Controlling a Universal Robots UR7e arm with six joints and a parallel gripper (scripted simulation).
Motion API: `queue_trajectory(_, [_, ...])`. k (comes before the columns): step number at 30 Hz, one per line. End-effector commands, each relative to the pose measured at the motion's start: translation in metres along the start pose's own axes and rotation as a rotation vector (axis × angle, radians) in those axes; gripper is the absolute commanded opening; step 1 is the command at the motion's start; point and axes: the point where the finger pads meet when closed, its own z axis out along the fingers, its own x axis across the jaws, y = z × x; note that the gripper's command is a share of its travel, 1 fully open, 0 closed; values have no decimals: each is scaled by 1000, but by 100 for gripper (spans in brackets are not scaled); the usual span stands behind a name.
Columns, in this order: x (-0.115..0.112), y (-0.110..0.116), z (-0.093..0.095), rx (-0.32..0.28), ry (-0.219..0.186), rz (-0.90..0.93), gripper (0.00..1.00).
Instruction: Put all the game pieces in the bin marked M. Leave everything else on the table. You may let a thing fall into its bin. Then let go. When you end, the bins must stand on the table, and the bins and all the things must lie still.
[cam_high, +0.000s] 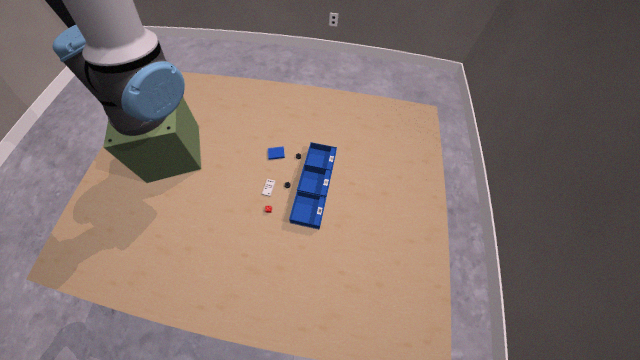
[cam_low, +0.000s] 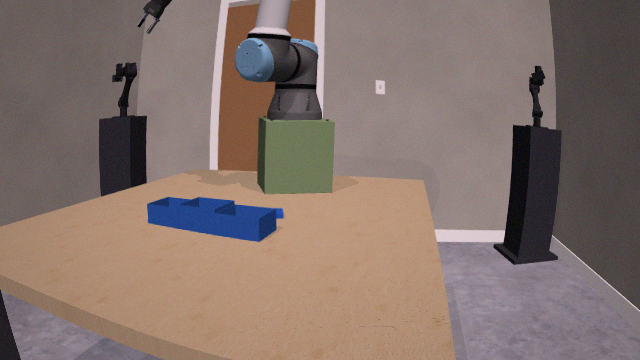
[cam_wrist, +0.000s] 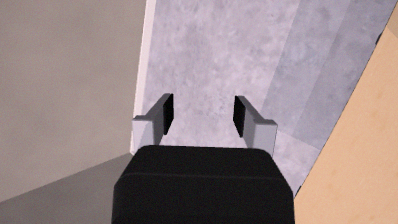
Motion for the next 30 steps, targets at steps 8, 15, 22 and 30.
queue_trajectory(8, [-1,0,-1,1,-1,0,100])
queue_trajectory(15, [-1,0,-1,1,-1,0,100])
queue_trajectory(22, [24,2,33,1,-1,0,31])
queue_trajectory(30, [63,4,87,1,-1,0,31])
